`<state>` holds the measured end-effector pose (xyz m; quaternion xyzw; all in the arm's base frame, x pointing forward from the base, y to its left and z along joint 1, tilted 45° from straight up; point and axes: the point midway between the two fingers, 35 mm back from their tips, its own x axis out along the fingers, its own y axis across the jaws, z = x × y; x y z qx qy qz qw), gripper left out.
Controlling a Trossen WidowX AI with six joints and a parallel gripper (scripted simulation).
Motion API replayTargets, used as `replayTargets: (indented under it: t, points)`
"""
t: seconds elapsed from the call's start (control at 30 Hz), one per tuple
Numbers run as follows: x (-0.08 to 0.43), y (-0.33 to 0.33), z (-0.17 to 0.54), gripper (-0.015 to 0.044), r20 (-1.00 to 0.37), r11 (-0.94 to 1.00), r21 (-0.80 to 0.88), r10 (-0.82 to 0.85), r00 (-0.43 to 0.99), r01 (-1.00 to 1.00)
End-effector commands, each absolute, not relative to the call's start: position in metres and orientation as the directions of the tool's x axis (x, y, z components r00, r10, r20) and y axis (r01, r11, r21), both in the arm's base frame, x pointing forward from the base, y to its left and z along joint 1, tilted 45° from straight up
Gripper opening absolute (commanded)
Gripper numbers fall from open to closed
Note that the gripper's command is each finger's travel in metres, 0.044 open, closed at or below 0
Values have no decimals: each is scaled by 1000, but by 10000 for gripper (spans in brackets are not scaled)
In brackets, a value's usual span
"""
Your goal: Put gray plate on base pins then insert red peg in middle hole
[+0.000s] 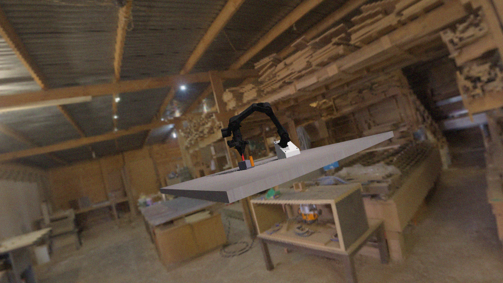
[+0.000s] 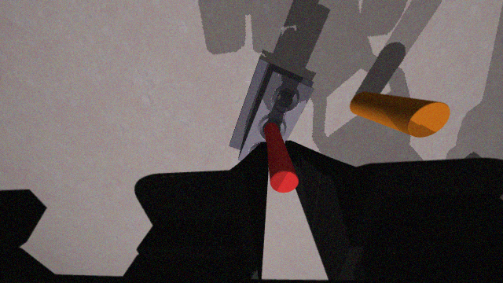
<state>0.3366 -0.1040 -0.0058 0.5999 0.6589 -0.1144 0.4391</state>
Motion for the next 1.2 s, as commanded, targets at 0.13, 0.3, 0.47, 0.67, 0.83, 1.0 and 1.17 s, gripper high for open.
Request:
replayTargets:
  t: [0.13, 0.3, 0.47, 0.67, 0.83, 1.0, 1.17]
  points:
    - [337, -103, -6, 0, -717, 255, 376, 689, 105, 891]
    - [337, -103, -6, 0, -717, 255, 376, 689, 105, 891]
    - [337, -103, -6, 105, -717, 255, 376, 689, 105, 891]
    - [337, -103, -6, 150, -717, 255, 376, 689, 105, 891]
    - [337, -103, -6, 150, -717, 255, 376, 689, 105, 891]
    - [337, -106, -4, 150, -714, 248, 376, 692, 109, 893]
    - [336, -109, -1, 150, -713, 245, 376, 693, 110, 894]
